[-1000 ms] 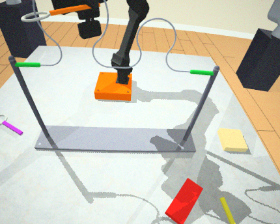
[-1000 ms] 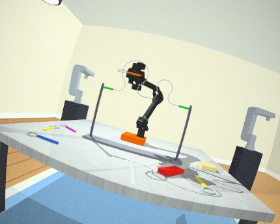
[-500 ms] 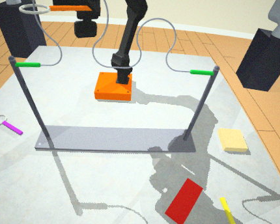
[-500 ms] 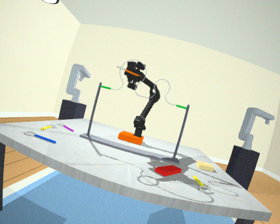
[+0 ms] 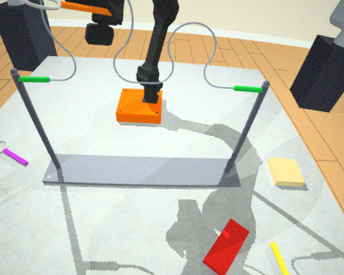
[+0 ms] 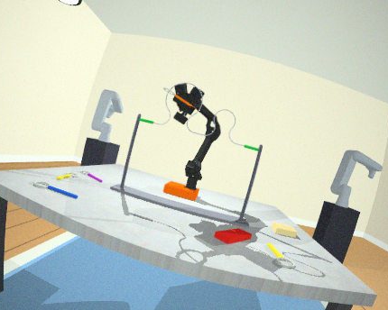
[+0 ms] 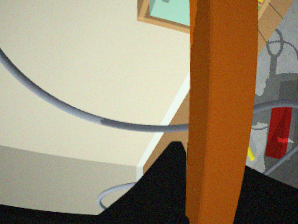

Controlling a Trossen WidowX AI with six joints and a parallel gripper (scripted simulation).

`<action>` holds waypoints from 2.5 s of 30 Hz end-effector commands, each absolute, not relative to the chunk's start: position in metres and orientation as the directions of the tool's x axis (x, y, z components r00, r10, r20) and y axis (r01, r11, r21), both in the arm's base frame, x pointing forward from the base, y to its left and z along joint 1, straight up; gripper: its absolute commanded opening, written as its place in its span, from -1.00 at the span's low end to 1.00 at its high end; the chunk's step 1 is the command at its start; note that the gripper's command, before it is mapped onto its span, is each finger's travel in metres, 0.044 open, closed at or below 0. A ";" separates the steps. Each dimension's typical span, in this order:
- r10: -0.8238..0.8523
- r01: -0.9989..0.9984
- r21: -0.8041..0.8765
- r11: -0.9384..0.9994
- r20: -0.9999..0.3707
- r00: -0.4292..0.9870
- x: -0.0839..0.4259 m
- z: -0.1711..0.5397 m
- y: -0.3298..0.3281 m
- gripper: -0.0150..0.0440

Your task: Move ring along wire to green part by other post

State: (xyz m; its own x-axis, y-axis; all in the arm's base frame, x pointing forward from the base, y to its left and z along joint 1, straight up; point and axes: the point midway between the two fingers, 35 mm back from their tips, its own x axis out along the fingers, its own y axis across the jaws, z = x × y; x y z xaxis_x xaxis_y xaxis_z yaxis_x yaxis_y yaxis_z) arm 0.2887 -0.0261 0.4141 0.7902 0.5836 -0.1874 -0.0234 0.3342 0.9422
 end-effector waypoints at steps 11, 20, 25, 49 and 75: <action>0.536 -0.031 0.869 0.493 -0.275 0.798 0.291 0.407 -0.030 -1.00; 0.496 -0.037 0.807 0.590 -0.326 0.805 0.291 0.404 -0.032 -1.00; 0.472 -0.040 0.768 0.640 -0.351 0.808 0.292 0.402 -0.033 -1.00; 0.325 -0.045 0.527 0.848 -0.452 0.831 0.293 0.394 -0.041 -1.00; 0.147 -0.039 0.221 0.974 -0.495 0.856 0.294 0.389 -0.052 -1.00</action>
State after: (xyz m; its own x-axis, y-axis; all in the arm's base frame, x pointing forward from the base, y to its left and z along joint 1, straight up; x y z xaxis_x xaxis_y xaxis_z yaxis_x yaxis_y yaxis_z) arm 0.2963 -0.0513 0.3875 0.8495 0.1700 -0.4994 -0.0383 0.9640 0.2631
